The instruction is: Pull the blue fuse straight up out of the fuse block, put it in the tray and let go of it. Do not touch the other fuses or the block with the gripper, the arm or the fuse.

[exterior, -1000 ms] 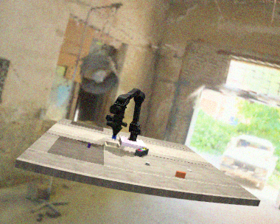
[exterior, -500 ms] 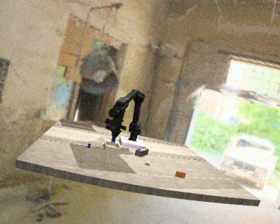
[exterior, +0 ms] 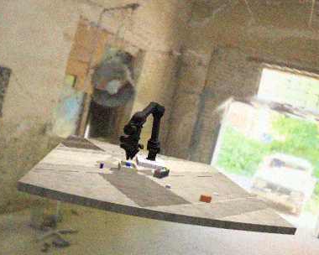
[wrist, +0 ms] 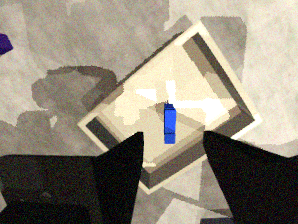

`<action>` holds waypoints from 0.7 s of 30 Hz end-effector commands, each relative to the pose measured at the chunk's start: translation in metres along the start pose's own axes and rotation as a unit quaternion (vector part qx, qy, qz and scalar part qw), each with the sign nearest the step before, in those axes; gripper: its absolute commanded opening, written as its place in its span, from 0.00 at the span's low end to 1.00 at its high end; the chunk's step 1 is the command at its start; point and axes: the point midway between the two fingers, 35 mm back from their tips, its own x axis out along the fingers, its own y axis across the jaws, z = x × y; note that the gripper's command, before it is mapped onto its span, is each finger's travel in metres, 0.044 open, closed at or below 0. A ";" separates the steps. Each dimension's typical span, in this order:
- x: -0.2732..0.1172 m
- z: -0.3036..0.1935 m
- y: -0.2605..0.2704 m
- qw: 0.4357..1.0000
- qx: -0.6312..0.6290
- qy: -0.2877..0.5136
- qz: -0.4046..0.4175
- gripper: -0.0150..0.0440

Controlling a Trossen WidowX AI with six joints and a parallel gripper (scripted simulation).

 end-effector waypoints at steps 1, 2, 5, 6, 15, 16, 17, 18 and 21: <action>-0.001 0.000 0.000 1.000 0.000 0.000 0.000 0.79; -0.003 0.000 0.000 1.000 0.000 0.000 0.000 0.81; -0.029 0.000 0.000 1.000 -0.002 0.001 0.000 0.81; -0.035 0.000 0.000 1.000 -0.003 0.001 -0.001 0.81; -0.037 0.000 0.000 1.000 -0.003 0.002 -0.001 0.81; -0.037 0.000 0.000 1.000 -0.003 0.002 -0.001 0.81; -0.035 0.000 0.000 1.000 0.000 0.000 -0.001 0.81; -0.035 0.000 0.000 1.000 0.000 0.000 -0.001 0.81; -0.035 0.000 0.000 1.000 0.000 0.000 -0.001 0.81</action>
